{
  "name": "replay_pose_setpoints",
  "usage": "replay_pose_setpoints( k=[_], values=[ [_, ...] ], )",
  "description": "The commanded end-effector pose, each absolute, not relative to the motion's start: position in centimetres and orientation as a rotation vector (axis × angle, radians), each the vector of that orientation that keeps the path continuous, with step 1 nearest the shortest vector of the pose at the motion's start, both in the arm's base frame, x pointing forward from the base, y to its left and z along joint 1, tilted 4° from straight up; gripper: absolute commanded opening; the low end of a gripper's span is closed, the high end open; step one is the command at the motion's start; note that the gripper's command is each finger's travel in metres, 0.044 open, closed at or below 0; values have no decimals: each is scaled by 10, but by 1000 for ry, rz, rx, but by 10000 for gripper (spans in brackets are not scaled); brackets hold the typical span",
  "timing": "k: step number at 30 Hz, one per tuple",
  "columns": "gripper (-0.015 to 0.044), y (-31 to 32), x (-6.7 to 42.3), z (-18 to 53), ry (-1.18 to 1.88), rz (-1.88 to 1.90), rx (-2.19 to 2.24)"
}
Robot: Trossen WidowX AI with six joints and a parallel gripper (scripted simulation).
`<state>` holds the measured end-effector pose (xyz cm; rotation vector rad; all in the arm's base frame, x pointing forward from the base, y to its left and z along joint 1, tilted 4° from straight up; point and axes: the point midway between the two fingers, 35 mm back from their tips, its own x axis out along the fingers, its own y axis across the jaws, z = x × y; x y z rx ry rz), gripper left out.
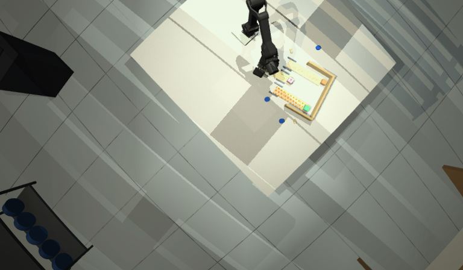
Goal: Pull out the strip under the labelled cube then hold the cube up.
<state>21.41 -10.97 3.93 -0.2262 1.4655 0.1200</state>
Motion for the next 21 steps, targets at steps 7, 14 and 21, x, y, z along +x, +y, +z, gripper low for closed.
replay_pose_setpoints(
  k=[7,14,21],
  values=[
    [0,-110,213,48,1471,122,-224],
    [0,-108,211,82,1487,128,-220],
    [157,-102,235,85,1487,12,-93]
  ],
)
